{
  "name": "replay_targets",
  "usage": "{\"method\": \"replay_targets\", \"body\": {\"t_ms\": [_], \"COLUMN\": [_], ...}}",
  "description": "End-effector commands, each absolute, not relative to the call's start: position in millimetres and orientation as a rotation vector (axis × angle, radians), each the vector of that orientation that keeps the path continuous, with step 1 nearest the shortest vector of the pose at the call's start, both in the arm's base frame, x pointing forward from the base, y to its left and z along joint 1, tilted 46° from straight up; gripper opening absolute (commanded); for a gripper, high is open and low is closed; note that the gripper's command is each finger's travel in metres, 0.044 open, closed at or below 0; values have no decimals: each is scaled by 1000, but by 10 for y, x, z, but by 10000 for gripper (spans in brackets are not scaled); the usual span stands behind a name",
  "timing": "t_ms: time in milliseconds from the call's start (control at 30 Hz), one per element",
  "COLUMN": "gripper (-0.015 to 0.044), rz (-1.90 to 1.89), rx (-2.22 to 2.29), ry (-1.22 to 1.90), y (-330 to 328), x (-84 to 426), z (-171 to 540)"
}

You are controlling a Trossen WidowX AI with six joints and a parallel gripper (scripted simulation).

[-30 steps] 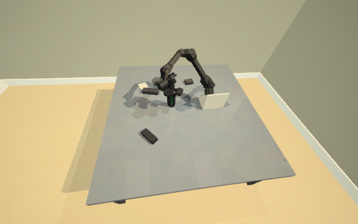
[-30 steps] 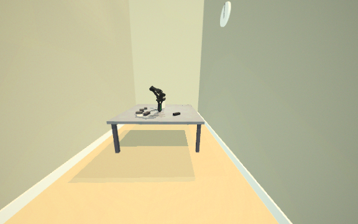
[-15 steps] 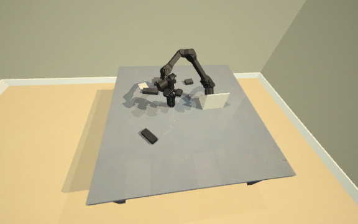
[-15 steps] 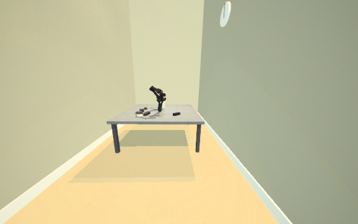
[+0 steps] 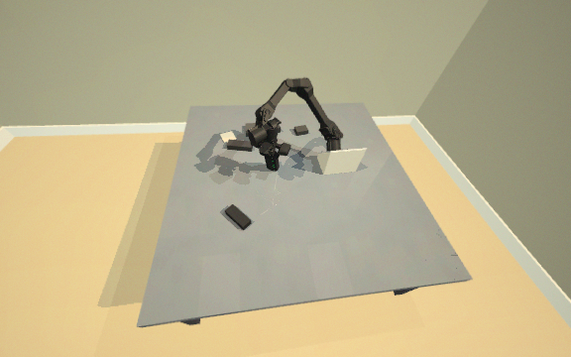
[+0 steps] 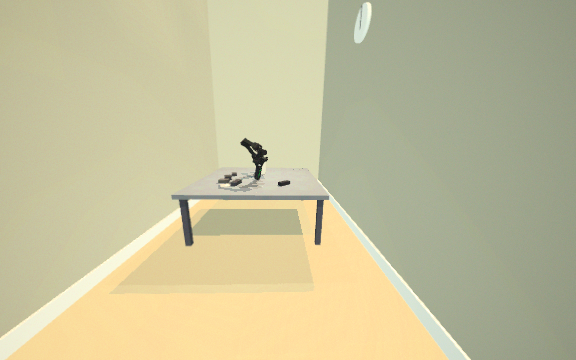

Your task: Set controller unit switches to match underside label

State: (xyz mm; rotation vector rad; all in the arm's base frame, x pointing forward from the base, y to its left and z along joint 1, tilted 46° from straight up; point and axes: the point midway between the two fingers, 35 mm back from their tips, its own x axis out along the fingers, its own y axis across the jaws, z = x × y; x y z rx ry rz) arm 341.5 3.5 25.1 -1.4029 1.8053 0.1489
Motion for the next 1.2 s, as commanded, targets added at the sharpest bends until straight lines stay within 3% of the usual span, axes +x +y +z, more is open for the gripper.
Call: {"method": "replay_targets", "body": {"t_ms": [0,1167], "gripper": [338,338], "rz": [159,187], "rx": [-1392,-1378], "ry": [1806,1769], "y": [27,111], "x": [3426,3559], "z": [205,-12]}}
